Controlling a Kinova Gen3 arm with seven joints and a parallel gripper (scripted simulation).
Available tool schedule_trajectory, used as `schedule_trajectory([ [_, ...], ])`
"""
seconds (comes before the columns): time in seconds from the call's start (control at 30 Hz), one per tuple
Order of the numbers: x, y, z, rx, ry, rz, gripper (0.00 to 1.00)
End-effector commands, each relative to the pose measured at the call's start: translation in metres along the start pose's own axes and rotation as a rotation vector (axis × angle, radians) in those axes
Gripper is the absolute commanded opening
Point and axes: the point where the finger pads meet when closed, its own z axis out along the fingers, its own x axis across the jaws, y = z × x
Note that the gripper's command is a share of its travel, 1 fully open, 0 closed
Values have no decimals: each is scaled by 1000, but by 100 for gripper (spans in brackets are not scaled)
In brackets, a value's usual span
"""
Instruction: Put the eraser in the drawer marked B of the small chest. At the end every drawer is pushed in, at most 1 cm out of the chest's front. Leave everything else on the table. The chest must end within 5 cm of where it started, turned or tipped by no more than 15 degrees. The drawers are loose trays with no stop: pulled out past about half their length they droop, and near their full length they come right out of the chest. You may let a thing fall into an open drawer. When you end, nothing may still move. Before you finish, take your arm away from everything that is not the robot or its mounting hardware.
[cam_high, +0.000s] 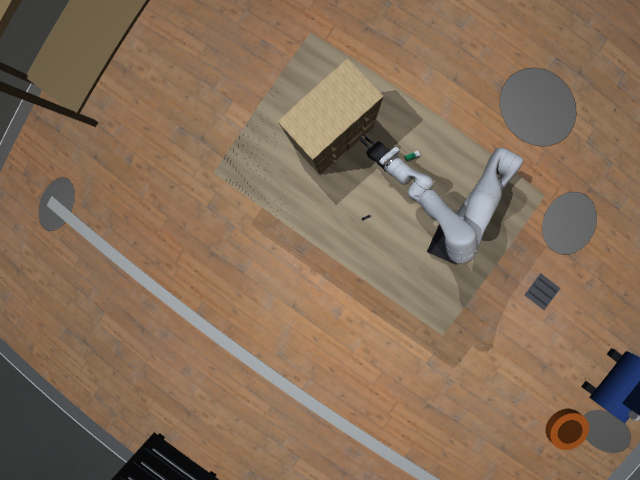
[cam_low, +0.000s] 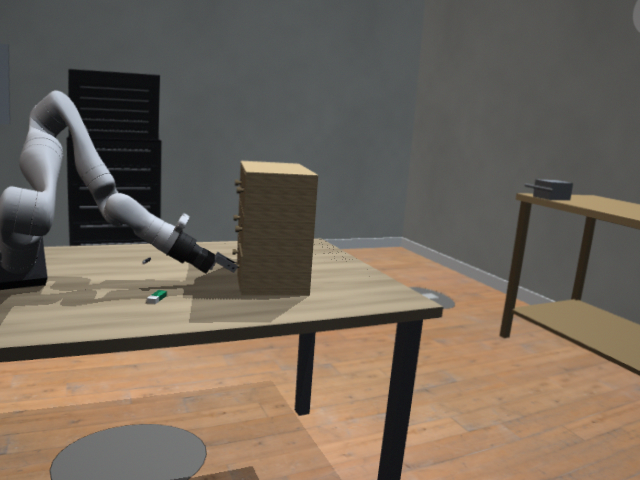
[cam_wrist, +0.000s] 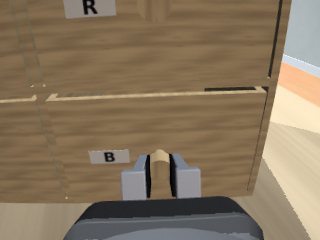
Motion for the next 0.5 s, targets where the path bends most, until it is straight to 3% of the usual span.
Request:
schedule_trajectory([
  [0.0, 1, 4, -4, -3, 3, 2, 37],
  [0.47, 1, 9, -16, 0, 3, 1, 37],
])
